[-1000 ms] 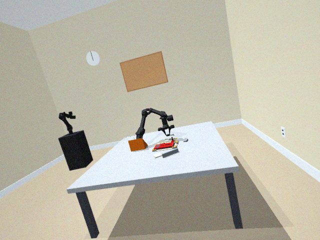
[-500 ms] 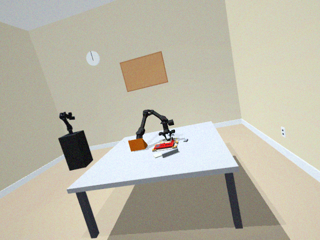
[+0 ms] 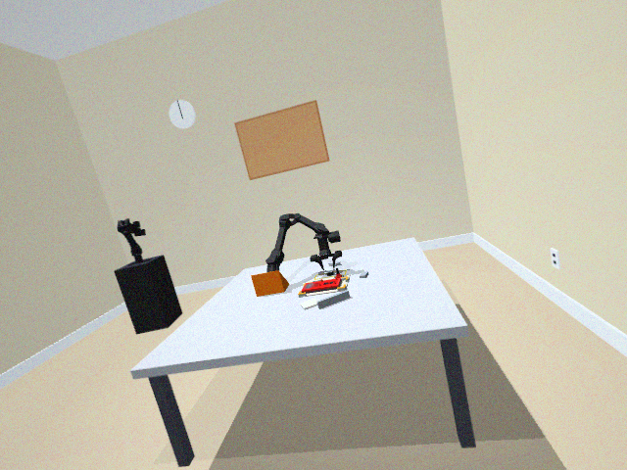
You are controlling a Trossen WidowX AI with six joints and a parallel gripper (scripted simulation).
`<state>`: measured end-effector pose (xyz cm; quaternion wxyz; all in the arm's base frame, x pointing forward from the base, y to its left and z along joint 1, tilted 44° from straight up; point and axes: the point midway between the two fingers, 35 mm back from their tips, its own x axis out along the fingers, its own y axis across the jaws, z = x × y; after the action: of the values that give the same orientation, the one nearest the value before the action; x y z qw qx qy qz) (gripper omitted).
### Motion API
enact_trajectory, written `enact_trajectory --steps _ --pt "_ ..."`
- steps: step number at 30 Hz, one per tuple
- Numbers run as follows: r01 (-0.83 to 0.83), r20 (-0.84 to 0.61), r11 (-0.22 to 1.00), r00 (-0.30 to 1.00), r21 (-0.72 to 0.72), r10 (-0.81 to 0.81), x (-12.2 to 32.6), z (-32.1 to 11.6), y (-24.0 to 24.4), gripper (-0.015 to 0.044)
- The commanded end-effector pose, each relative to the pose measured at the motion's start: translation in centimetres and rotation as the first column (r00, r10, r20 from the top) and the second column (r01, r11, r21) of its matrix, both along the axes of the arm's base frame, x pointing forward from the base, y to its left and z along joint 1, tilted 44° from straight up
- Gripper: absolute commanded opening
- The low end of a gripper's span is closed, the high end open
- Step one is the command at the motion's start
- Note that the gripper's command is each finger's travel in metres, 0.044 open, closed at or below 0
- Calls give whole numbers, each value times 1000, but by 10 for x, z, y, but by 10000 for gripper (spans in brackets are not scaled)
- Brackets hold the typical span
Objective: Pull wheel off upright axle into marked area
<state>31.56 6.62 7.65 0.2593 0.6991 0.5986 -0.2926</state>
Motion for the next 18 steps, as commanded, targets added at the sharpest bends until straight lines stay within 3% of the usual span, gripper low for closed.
enact_trajectory --steps 1,4,10,14,18 --pt "6 16 1000 1000 5 -6 -3 26 -23 300" --pt "6 16 1000 1000 5 -6 -3 28 -25 300" --pt "12 9 1000 1000 -11 -12 -51 26 -56 440" --pt "6 8 1000 1000 1 -6 -90 31 -71 440" --pt "6 8 1000 1000 2 -6 -92 31 -72 440"
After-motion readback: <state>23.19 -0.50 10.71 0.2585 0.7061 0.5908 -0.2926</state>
